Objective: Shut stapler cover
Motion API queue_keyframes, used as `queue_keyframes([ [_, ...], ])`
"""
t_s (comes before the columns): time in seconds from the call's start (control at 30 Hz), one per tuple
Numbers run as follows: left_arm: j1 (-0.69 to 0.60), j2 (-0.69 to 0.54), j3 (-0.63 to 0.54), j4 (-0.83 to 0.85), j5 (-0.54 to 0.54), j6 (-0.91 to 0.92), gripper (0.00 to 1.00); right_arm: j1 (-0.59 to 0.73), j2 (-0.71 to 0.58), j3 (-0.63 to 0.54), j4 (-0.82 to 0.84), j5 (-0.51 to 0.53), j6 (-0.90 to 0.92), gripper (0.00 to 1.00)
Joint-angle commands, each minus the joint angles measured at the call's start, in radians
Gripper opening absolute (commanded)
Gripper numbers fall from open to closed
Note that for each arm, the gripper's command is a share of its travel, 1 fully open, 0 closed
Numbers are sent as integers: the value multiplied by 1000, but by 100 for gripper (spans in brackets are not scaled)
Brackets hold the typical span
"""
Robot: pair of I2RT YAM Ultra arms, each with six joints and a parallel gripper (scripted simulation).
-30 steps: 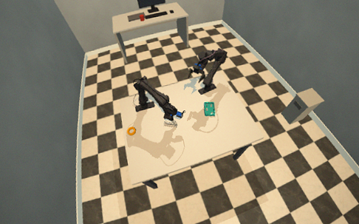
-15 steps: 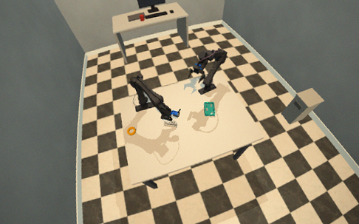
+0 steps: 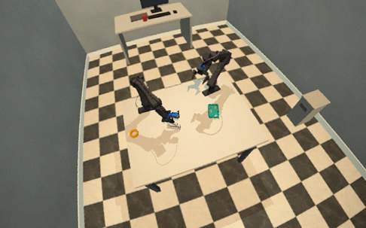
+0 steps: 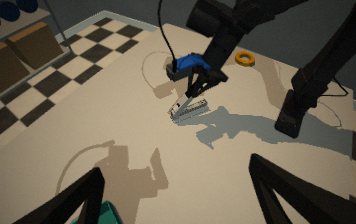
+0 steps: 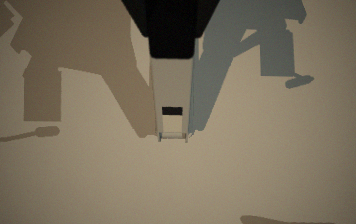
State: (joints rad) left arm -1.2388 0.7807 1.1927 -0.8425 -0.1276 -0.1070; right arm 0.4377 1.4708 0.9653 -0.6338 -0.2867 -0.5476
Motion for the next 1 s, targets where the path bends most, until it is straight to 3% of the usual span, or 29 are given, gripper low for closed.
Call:
queue_keyframes([
  [0.0, 4, -6, 25, 7, 3, 0, 100, -25, -44, -58, 69, -39, -16, 0],
  [0.4, 4, -6, 25, 7, 3, 0, 100, -105, -129, -260, 301, -164, -37, 0],
  [0.97, 4, -6, 25, 7, 3, 0, 100, -208, -148, -494, 652, -337, -20, 0],
])
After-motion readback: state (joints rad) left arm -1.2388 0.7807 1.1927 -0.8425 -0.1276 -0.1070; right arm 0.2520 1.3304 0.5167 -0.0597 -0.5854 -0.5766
